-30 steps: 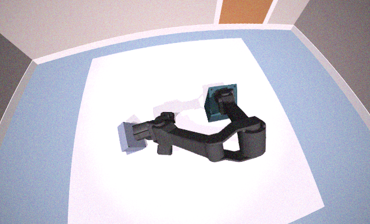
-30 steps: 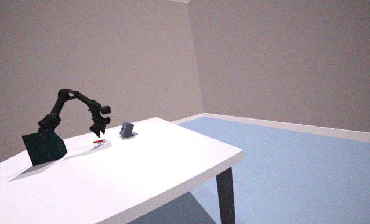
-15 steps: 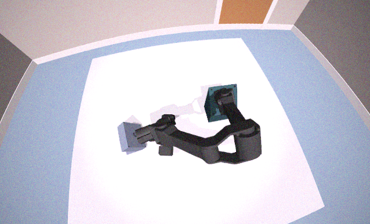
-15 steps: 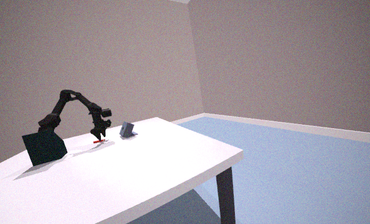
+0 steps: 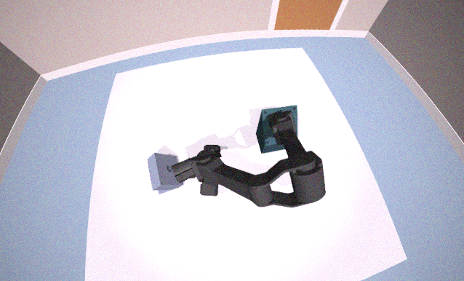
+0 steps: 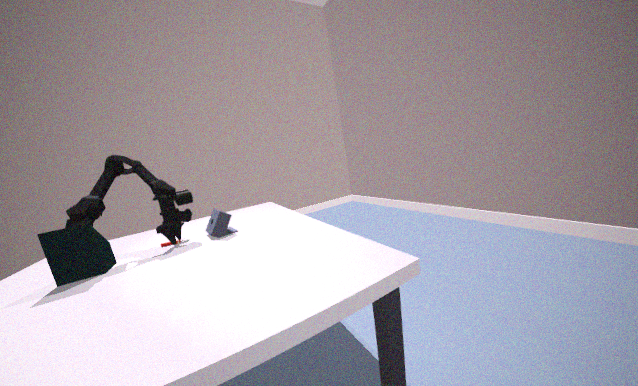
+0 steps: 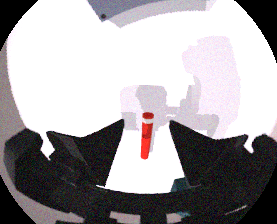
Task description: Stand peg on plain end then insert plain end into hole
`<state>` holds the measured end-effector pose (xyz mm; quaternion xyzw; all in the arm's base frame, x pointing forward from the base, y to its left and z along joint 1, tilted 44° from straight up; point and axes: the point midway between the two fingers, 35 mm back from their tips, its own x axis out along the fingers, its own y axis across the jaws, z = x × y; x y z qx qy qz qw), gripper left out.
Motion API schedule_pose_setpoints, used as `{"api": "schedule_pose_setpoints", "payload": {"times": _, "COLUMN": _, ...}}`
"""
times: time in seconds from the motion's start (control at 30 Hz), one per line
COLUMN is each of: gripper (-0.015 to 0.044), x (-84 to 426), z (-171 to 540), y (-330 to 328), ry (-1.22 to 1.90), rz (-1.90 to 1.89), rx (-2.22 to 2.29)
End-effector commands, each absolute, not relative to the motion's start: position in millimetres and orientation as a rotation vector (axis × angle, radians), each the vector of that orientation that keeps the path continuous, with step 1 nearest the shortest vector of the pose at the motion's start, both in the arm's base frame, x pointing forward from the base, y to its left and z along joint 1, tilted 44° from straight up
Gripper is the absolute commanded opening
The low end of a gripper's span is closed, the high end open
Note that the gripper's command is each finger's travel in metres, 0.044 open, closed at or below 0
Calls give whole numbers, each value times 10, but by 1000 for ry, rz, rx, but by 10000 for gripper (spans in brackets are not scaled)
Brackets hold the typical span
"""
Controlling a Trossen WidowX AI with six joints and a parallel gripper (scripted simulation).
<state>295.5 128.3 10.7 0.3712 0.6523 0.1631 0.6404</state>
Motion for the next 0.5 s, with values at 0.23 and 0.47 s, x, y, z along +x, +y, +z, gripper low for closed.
{"api": "schedule_pose_setpoints", "payload": {"times": 0.23, "gripper": 110, "x": 2958, "z": 100, "y": 1280, "ry": 1486, "rz": 367, "rx": 847}}
{"api": "schedule_pose_setpoints", "payload": {"times": 0.47, "gripper": 103, "x": 2958, "z": 100, "y": 1280, "ry": 1486, "rz": 367, "rx": 847}}
